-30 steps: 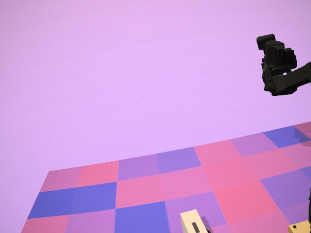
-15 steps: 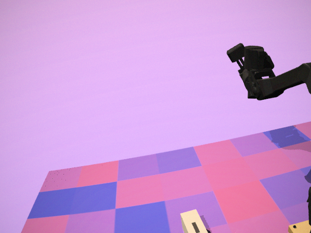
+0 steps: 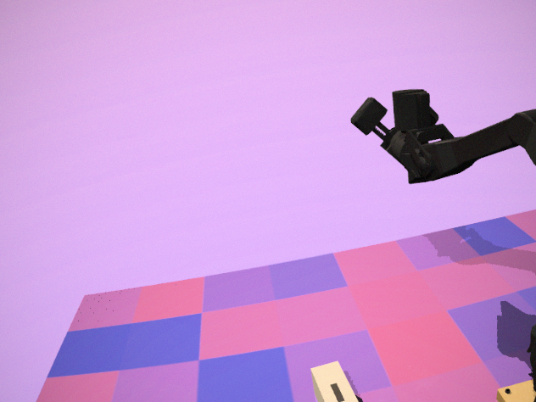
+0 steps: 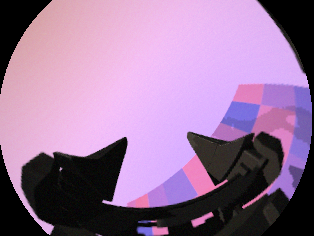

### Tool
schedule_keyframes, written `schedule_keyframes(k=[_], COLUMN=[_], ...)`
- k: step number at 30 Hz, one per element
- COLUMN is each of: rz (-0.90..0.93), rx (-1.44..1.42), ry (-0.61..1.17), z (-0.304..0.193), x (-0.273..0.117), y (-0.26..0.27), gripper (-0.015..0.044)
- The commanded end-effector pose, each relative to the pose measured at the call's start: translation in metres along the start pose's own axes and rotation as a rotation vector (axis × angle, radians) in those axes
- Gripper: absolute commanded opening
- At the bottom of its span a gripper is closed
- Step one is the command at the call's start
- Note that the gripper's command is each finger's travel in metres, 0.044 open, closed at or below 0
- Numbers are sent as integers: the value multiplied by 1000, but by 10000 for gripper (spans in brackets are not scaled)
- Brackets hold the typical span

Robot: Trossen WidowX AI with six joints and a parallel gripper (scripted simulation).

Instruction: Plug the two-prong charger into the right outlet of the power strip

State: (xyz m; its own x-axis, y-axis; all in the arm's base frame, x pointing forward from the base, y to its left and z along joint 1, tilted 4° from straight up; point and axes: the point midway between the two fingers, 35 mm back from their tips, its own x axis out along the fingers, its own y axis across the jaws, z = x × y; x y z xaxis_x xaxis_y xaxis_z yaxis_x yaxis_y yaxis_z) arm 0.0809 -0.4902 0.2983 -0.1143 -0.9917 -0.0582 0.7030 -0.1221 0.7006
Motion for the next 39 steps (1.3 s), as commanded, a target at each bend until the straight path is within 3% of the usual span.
schedule_keyframes(k=[1,19,39], rz=[19,133,356], rx=[-77,-445,-912], ry=[65,392,708], z=[-19,-125,-218], x=[-10,-70,-167], y=[8,41,53], gripper=[440,440,440])
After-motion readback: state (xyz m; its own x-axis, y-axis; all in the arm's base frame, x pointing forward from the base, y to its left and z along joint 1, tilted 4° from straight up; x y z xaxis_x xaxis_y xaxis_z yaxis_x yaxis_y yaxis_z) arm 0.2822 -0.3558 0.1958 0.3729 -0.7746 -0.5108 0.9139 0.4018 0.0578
